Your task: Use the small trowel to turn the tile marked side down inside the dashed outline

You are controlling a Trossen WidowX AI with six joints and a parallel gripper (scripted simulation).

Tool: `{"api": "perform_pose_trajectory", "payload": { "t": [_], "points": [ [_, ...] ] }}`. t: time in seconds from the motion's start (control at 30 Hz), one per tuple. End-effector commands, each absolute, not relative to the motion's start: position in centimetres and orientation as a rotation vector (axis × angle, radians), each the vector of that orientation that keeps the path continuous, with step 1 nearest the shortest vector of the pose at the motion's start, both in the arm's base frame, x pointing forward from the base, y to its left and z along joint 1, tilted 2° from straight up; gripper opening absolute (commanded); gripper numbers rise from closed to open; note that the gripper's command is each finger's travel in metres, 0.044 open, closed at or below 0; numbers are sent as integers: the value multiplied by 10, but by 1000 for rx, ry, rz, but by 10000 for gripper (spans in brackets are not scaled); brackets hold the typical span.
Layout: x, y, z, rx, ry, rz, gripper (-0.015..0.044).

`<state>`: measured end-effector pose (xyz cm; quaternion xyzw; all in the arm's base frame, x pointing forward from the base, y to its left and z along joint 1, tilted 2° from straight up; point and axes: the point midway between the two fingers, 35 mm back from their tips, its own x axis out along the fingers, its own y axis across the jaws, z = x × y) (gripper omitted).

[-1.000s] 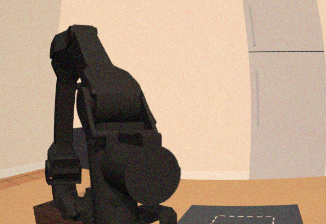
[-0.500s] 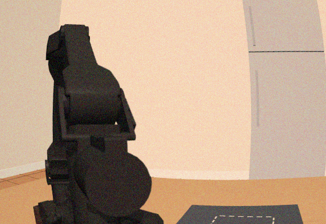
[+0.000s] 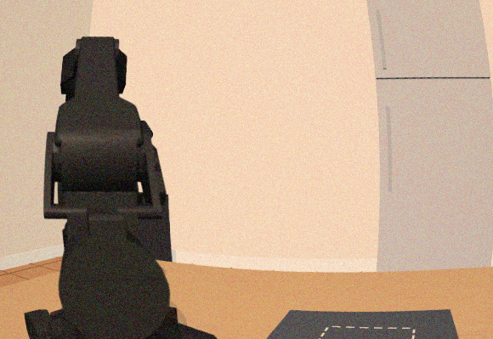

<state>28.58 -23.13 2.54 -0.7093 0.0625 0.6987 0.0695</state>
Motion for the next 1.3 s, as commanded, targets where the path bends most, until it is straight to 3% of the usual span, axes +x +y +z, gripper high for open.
{"api": "perform_pose_trajectory", "payload": {
  "t": [0.0, 0.4, 0.9, 1.27],
  "points": [
    [284, -240, 24, -2130, 187, 2113, 100],
    [284, -239, 25, -2135, 189, 2103, 100],
    [300, -150, 44, -2127, 178, 2108, 100],
    [301, -148, 43, -2130, 170, 2117, 100]
  ]
}}
